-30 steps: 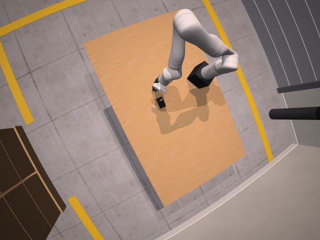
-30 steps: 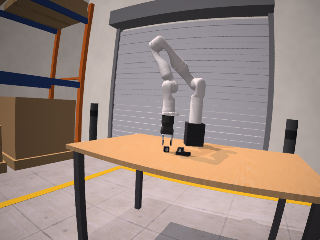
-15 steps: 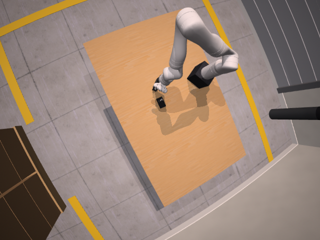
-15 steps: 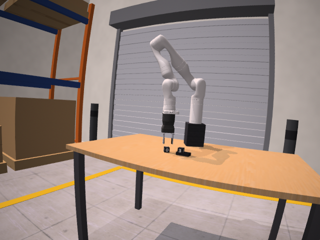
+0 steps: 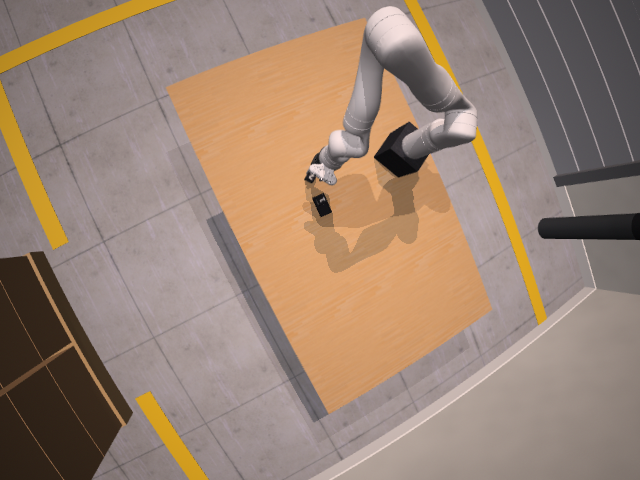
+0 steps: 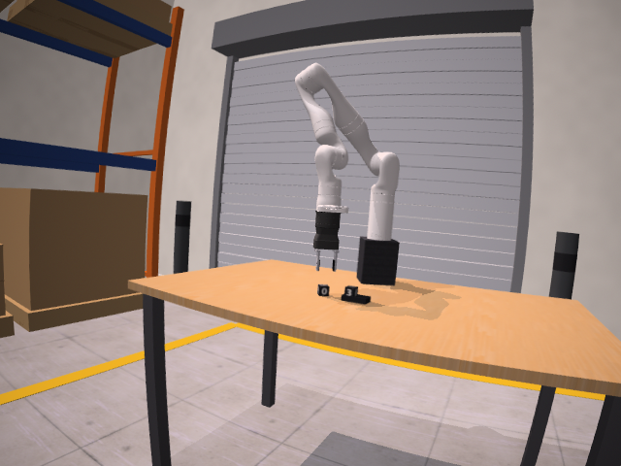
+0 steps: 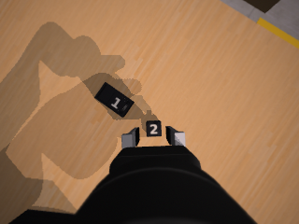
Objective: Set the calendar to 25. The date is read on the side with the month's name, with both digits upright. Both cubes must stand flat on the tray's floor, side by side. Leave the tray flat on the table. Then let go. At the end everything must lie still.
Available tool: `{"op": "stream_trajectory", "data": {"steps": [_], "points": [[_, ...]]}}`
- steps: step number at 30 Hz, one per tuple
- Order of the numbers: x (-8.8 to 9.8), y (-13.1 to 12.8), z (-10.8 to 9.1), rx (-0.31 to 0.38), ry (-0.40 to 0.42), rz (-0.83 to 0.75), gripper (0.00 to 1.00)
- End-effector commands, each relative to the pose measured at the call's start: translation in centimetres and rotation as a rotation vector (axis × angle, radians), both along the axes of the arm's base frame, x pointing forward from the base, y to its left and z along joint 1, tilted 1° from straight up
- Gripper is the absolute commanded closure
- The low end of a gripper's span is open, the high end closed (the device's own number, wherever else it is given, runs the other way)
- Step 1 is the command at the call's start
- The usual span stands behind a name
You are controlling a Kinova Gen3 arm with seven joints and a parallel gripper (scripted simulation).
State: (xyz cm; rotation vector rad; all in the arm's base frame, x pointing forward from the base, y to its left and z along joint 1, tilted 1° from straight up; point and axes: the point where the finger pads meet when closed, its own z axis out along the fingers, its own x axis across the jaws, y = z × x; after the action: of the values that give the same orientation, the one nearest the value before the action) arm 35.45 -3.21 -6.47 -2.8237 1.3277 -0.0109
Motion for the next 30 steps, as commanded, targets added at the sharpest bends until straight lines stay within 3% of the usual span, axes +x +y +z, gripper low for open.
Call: {"op": "stream_trajectory", "data": {"steps": [1, 14, 30], "points": [[0.22, -0.2, 0.33, -0.003, -0.006, -0.003, 0.1], [0.45, -0.4, 0.24, -0.019, 0.003, -0.004, 0.1], [1.1, -0.85, -0.04, -0.126, 0.103, -0.007, 0.1]]}}
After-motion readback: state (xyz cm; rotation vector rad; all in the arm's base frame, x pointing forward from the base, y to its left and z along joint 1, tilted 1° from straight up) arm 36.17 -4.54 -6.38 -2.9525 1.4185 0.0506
